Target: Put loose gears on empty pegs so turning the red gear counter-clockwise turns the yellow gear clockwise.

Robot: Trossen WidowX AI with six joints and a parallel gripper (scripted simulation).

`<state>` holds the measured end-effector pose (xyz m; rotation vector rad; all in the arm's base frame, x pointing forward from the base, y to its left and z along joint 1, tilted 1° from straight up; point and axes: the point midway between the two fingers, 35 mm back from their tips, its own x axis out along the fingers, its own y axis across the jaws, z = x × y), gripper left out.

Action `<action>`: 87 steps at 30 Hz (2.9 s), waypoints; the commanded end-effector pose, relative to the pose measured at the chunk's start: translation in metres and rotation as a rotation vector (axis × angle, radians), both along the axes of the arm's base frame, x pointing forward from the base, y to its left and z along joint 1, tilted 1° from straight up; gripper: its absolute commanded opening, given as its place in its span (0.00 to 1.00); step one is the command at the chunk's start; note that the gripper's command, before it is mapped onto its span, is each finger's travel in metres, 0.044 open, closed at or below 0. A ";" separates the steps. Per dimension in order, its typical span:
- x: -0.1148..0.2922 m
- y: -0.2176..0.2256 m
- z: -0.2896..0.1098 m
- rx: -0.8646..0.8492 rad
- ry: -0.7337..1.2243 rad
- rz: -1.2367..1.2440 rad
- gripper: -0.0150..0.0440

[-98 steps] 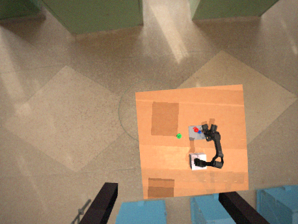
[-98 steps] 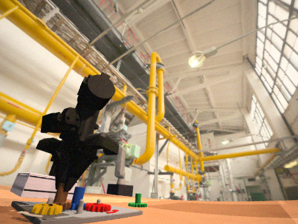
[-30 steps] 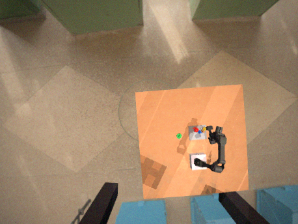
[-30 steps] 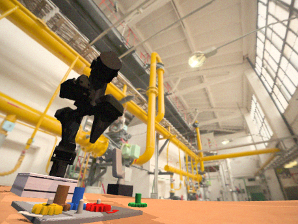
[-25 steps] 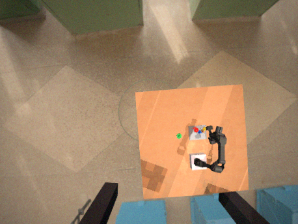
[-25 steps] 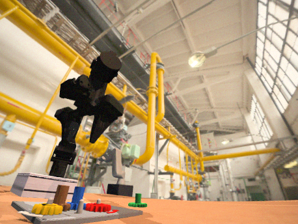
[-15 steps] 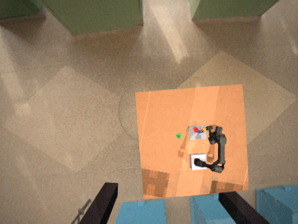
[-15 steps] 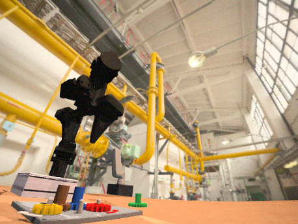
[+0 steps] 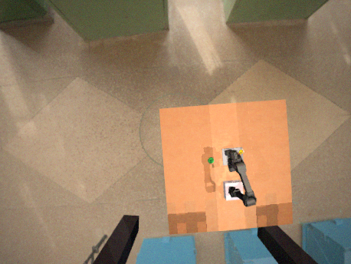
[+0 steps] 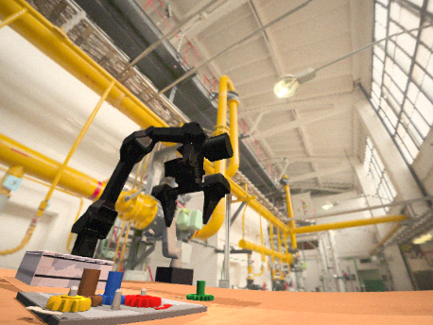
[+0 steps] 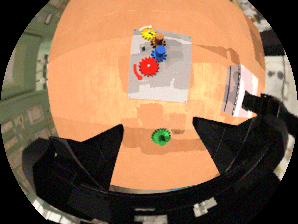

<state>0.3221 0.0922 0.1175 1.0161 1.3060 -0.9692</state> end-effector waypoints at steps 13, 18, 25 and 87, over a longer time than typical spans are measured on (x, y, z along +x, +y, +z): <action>-0.149 0.170 0.027 0.022 0.031 0.018 1.00; -0.149 0.170 0.027 0.022 0.031 0.018 1.00; -0.149 0.170 0.027 0.022 0.031 0.018 1.00; -0.149 0.170 0.027 0.022 0.031 0.018 1.00</action>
